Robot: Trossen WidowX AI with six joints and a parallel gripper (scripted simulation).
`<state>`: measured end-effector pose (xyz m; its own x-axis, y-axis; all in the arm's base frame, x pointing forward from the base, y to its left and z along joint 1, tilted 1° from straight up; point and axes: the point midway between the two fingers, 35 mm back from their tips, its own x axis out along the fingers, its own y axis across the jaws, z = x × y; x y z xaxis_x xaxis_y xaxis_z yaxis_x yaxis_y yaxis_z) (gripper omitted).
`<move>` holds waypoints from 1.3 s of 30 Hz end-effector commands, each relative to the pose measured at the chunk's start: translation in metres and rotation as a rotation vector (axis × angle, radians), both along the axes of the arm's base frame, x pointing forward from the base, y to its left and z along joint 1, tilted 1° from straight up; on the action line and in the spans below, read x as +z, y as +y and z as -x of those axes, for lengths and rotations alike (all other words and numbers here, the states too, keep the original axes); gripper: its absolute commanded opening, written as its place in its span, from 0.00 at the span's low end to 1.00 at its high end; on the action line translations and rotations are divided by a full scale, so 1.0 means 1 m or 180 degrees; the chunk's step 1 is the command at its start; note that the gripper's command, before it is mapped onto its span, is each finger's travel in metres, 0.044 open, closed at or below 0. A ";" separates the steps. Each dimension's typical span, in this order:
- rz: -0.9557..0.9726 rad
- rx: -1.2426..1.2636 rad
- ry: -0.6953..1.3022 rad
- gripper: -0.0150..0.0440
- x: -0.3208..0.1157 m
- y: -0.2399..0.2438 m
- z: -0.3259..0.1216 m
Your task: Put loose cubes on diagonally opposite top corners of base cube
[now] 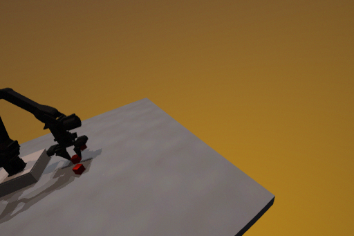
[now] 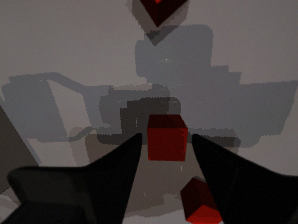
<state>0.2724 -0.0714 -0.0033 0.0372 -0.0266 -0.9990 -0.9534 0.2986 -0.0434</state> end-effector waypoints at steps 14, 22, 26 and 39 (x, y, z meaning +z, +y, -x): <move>-0.0014 0.0010 0.0005 0.43 0.019 0.000 -0.003; -0.0014 0.0010 0.0004 0.43 0.043 0.000 -0.004; -0.0014 0.0010 0.0004 0.43 0.055 0.000 -0.004; -0.0014 0.0010 0.0004 0.43 0.096 0.002 0.002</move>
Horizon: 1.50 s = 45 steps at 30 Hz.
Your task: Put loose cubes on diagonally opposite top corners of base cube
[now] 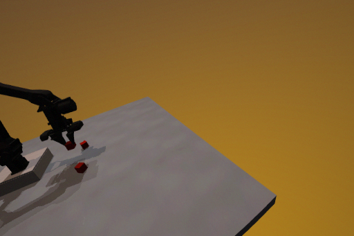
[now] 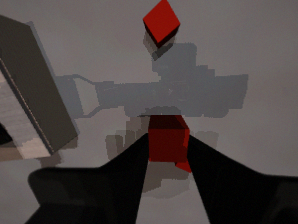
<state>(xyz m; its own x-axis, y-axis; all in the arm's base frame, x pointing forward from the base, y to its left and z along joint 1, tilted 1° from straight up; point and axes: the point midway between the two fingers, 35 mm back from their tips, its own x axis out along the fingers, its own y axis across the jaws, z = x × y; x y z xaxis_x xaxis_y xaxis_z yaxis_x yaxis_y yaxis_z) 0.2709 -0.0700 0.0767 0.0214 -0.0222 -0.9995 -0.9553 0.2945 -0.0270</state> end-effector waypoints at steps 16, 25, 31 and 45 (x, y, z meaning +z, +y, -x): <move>-0.0011 -0.0149 -0.0050 0.43 0.018 0.019 -0.005; -0.0024 -0.0349 -0.0056 0.43 0.006 0.044 -0.014; -0.0033 -0.0483 -0.0059 0.43 -0.002 0.062 -0.018; -0.0050 -0.0761 -0.0065 0.43 -0.019 0.099 -0.022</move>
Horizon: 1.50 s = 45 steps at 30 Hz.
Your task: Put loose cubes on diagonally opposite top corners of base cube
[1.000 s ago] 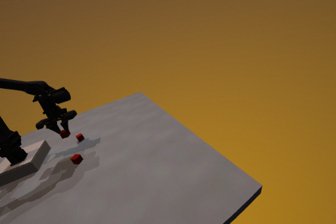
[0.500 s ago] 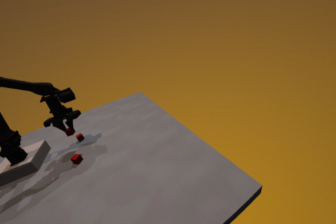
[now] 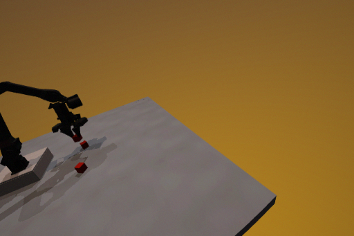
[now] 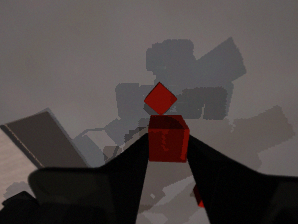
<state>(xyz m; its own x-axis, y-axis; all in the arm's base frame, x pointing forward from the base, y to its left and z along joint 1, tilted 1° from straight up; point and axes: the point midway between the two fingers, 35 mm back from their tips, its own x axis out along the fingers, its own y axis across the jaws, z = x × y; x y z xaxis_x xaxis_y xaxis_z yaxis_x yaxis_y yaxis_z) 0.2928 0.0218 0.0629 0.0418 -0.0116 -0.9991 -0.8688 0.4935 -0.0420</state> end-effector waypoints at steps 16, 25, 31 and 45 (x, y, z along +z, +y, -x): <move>0.0003 -0.0073 0.0013 0.43 -0.009 0.007 0.000; 0.0003 -0.0081 0.0013 0.43 -0.031 0.007 -0.001; 0.0003 -0.0081 0.0013 0.43 -0.033 0.007 -0.001; 0.0003 -0.0072 0.0013 0.43 -0.034 0.007 -0.001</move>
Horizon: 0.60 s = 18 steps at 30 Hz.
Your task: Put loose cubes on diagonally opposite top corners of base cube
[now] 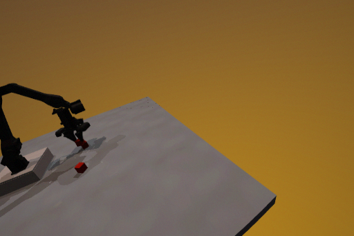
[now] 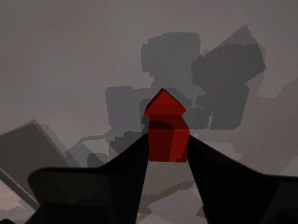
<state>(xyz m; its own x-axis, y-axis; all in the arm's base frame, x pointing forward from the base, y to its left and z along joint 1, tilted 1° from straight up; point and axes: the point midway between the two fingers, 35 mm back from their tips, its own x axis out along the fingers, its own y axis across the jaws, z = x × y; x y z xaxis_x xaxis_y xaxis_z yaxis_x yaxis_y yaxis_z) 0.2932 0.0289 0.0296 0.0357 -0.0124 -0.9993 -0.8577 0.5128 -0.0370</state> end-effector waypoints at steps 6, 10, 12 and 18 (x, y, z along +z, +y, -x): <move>0.0003 -0.0001 -0.0005 0.43 -0.001 0.000 0.000; 0.0003 -0.0001 -0.0005 0.48 -0.001 0.000 0.000; 0.0003 -0.0001 -0.0005 0.57 -0.001 0.000 0.000; 0.0003 -0.0001 -0.0005 0.60 -0.001 0.000 0.000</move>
